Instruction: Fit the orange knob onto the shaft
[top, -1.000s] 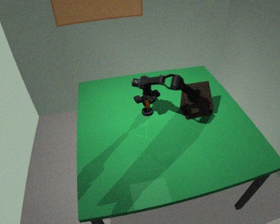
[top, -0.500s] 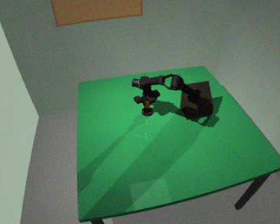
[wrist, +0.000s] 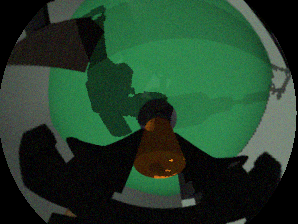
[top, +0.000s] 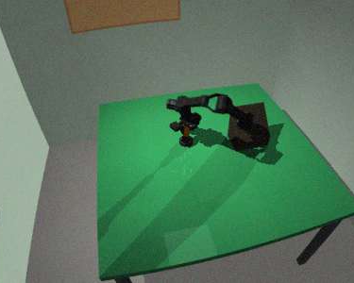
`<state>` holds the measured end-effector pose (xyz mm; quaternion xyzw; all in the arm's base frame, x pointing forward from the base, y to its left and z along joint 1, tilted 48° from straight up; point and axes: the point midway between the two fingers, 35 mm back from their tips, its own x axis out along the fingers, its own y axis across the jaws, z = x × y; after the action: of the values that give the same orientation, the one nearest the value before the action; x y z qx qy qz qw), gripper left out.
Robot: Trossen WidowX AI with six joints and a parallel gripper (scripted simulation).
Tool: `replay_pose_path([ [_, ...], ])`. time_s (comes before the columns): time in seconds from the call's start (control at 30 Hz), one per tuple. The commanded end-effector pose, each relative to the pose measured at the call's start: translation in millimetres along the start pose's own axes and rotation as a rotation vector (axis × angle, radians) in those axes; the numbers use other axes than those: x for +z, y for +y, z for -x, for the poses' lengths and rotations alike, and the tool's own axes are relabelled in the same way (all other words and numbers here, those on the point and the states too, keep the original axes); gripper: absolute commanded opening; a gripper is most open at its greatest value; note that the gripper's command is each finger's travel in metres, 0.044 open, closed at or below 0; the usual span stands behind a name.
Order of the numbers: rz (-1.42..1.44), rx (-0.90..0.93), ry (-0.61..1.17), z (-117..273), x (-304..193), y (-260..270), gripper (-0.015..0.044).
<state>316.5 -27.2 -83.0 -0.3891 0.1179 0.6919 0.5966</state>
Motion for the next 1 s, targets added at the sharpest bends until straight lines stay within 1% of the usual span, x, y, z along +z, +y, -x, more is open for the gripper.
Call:
replay_pose_path([
  [0.0, 0.073, 0.001, 0.000, -1.3, 0.1, 0.7, 0.0000],
  [0.83, 0.073, 0.001, 0.000, 0.9, 0.0, -0.2, 0.0000],
  [0.97, 0.164, 0.001, 0.000, 0.9, -0.1, -0.3, 0.0000],
])
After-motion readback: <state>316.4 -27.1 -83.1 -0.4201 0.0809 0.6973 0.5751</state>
